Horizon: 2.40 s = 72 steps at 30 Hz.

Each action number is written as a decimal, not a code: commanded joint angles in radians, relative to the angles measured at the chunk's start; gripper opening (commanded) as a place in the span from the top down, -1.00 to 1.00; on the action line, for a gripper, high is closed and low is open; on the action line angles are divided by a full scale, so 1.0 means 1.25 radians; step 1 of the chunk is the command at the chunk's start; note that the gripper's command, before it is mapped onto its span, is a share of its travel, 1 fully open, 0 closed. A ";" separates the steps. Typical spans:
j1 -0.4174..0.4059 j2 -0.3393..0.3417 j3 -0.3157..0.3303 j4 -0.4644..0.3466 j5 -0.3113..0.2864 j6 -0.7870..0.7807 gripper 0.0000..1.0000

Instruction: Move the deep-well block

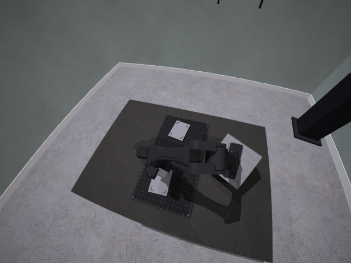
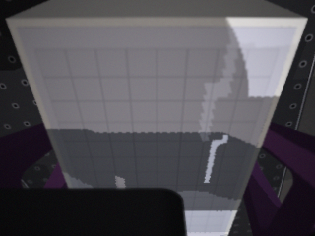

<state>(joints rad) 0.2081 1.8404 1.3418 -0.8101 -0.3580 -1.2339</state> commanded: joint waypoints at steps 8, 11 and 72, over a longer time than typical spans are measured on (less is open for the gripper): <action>-0.074 0.004 -0.023 0.012 -0.026 -0.081 1.00; -0.095 0.010 -0.028 0.014 -0.031 -0.103 1.00; -0.443 0.228 0.058 -0.012 -0.074 -0.482 1.00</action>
<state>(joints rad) -0.3161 2.1239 1.3937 -0.8089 -0.4442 -1.8053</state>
